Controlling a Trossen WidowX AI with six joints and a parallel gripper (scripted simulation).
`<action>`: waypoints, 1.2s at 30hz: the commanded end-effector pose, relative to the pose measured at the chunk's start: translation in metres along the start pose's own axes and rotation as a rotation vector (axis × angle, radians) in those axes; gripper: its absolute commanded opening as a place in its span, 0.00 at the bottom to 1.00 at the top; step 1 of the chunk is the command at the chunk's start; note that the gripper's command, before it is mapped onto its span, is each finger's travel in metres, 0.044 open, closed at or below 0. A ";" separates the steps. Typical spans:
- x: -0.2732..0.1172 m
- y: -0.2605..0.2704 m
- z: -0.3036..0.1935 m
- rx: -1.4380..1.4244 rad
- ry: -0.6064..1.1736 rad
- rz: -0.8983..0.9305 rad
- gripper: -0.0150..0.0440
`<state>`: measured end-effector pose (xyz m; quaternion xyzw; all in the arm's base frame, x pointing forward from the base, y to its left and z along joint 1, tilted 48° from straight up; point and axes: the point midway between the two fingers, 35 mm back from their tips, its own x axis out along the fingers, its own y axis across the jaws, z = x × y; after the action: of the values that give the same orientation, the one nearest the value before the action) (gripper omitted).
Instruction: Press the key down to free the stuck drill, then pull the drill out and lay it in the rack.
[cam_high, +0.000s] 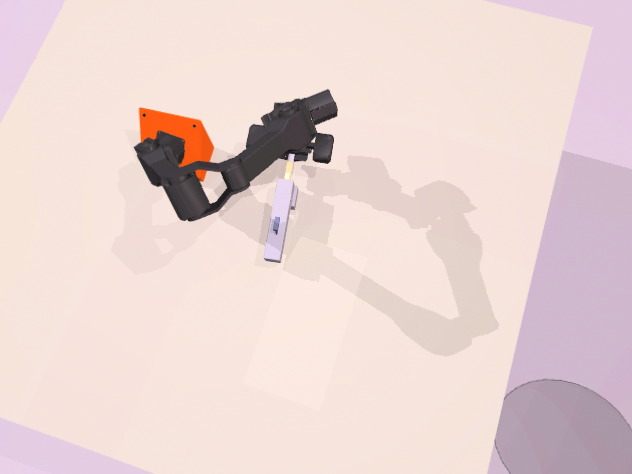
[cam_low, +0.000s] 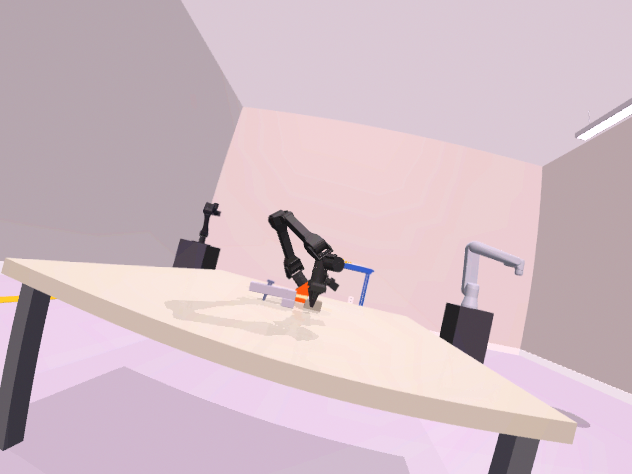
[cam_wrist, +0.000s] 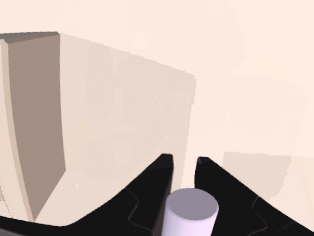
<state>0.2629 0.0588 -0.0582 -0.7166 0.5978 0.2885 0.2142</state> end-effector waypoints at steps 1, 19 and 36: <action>0.000 0.000 -0.001 0.000 0.000 0.000 0.43; 0.002 0.000 -0.006 0.000 -0.003 0.004 1.00; 0.005 0.000 -0.011 0.000 -0.002 0.004 1.00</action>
<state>0.2651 0.0506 -0.0549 -0.7136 0.5994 0.2916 0.2157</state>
